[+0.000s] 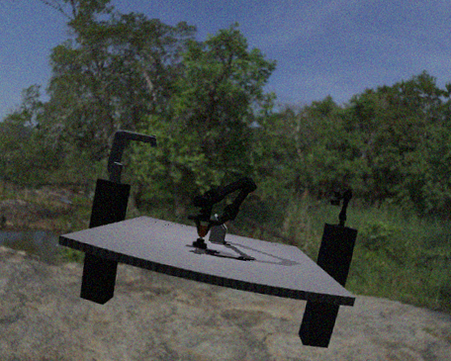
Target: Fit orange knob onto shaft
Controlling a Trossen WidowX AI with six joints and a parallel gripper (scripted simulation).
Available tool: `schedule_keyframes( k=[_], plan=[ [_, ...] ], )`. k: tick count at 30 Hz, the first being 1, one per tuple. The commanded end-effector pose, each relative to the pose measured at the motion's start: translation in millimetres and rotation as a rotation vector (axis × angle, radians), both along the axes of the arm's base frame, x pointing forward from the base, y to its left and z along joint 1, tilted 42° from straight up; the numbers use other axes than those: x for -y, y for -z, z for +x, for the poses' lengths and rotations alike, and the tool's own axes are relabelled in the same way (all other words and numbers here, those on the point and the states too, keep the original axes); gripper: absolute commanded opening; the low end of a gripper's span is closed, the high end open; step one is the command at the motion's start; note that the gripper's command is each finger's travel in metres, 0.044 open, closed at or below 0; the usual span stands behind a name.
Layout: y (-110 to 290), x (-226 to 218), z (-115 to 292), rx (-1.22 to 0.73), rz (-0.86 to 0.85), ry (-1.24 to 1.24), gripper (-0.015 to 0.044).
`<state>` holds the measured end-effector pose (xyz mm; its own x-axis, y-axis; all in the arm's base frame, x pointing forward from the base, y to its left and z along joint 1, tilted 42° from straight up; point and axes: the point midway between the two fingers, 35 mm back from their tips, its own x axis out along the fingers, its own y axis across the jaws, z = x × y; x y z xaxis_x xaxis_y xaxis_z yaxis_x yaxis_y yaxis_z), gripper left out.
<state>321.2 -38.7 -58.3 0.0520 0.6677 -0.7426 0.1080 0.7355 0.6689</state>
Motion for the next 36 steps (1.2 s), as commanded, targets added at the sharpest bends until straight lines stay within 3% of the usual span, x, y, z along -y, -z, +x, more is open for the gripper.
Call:
schedule_keyframes(
  k=[1, 11, 30, 36],
  plan=[
    [-1.4, 3.3, -1.3, 0.002, -0.001, -0.001, 0.0],
    [-0.5, 3.5, 0.5, 0.142, -0.012, -0.157, 0.0],
    [-2.0, 4.3, -0.3, 0.148, -0.013, -0.164, 0.0],
    [-0.8, 4.1, 1.3, 0.274, -0.023, -0.305, 0.0]
  ],
)
